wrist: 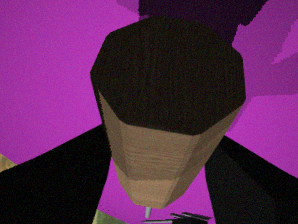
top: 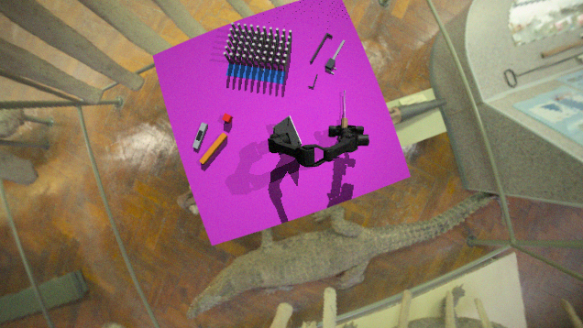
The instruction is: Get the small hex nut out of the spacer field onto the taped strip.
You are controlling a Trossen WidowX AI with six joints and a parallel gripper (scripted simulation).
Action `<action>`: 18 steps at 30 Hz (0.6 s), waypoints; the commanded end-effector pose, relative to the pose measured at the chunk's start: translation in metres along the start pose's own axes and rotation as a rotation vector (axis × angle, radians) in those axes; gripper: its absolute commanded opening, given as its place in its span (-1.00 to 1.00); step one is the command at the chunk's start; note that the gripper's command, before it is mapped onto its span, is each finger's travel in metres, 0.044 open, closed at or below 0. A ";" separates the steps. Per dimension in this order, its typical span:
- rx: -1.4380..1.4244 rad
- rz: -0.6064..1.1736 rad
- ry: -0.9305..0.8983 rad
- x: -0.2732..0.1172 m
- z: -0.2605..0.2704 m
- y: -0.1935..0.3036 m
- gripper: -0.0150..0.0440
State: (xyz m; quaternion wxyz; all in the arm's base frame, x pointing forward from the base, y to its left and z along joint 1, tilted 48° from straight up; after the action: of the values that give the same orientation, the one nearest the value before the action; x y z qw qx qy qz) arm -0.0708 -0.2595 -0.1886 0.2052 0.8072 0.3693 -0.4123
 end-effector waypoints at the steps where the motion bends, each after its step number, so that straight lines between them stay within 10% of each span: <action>1: -0.002 0.001 0.001 0.003 -0.001 -0.003 -0.49; 8: -0.002 0.000 0.001 0.010 -0.003 -0.008 -0.49; 18: 0.000 0.000 0.001 0.007 -0.002 -0.005 0.40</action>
State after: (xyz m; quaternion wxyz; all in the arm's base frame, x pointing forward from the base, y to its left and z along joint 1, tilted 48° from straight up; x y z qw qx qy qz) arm -0.0709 -0.2515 -0.1934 0.2048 0.8072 0.3695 -0.4123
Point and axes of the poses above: the point midway between the two fingers, 35 mm back from their tips, its own x axis out along the fingers, its own z axis across the jaws, y = z × x, the point moved 9 cm from there along -x, back along the fingers, and after that the axes turned 15 degrees about x, right-handed, at the moved point
